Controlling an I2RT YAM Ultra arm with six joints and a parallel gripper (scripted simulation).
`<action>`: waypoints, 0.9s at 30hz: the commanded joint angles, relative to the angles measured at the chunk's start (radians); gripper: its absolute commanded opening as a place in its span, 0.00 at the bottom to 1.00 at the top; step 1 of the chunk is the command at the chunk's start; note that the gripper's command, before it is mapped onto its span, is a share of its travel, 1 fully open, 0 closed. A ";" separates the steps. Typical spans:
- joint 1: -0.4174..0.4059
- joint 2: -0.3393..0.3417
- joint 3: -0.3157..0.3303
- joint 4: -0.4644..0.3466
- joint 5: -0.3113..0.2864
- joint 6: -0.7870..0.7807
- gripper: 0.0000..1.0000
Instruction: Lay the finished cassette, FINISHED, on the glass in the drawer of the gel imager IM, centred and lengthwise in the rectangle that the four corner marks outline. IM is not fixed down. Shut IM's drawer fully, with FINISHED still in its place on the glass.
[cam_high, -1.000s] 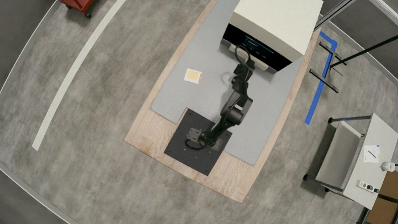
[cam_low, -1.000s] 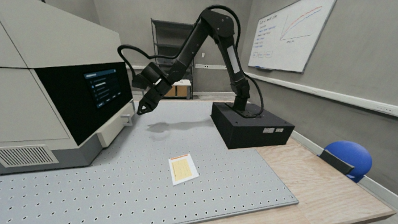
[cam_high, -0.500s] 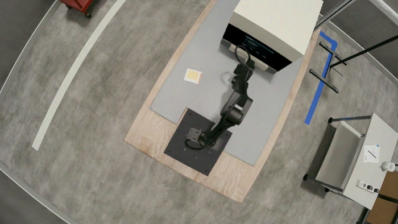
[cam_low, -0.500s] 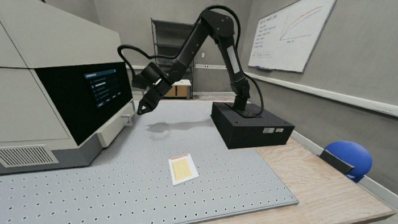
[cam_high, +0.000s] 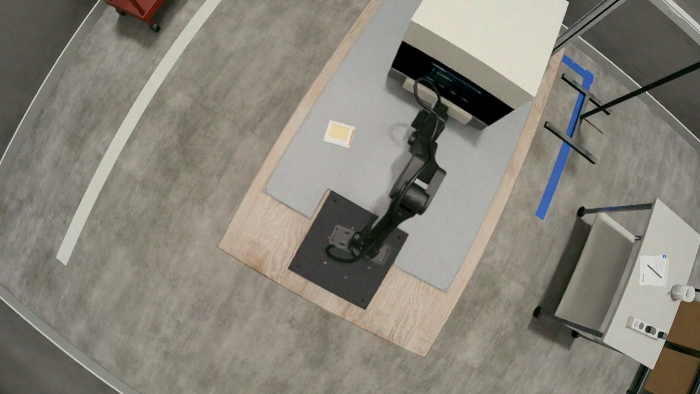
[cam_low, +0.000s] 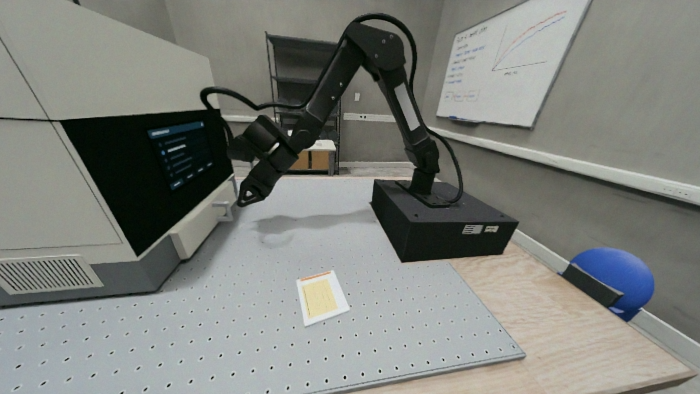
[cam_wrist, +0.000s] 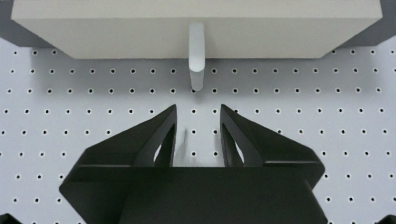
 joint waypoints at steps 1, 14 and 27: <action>-0.008 0.016 0.043 0.025 -0.010 -0.009 0.35; -0.009 0.072 0.089 0.034 -0.011 -0.009 0.35; -0.006 0.133 0.144 0.040 -0.011 -0.010 0.35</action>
